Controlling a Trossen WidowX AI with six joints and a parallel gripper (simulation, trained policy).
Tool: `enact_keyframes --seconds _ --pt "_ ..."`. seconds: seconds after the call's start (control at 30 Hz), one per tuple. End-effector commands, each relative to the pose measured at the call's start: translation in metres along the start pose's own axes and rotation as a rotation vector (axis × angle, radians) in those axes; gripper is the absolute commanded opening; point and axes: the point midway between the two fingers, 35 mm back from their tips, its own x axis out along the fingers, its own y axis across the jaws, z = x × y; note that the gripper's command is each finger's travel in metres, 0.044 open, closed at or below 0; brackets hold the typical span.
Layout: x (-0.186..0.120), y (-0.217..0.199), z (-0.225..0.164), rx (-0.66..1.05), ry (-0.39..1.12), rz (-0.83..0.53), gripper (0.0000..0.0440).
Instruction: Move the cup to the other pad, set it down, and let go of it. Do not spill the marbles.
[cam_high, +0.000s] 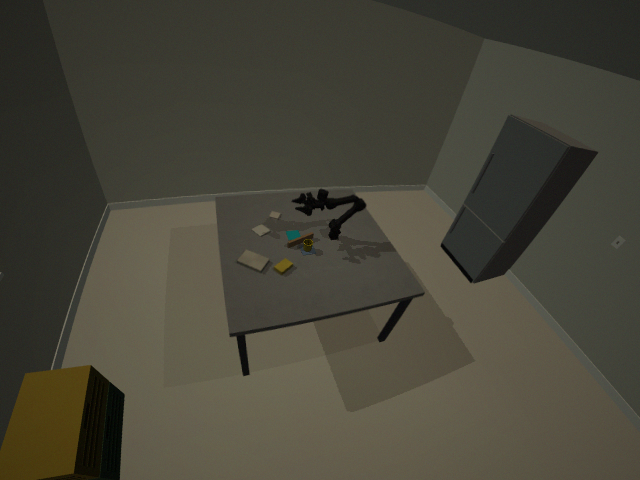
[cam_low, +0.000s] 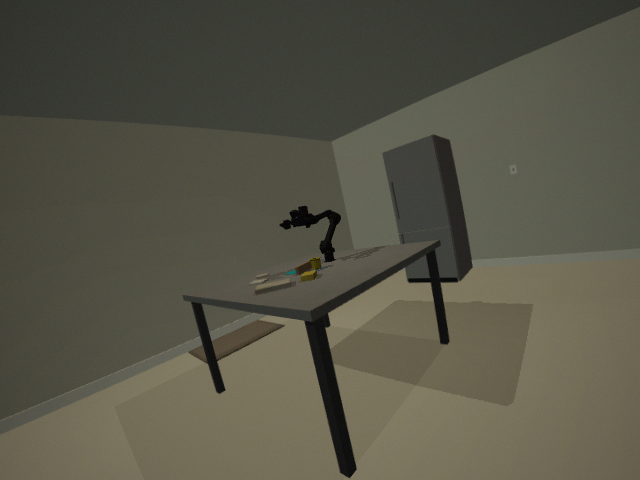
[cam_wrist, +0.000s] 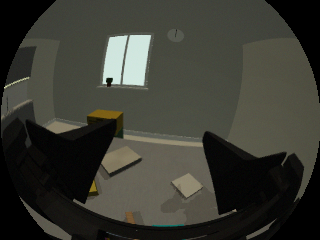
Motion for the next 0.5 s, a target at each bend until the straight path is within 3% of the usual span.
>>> enact_keyframes --seconds 0.0,0.37,0.47 --pt "-0.0005 0.0004 0.0007 0.001 0.001 0.002 0.0374" --pt "-0.0048 0.0047 0.0004 0.045 0.065 0.015 0.0094" --pt "-0.0047 0.0072 0.0001 0.071 0.09 0.021 0.011"
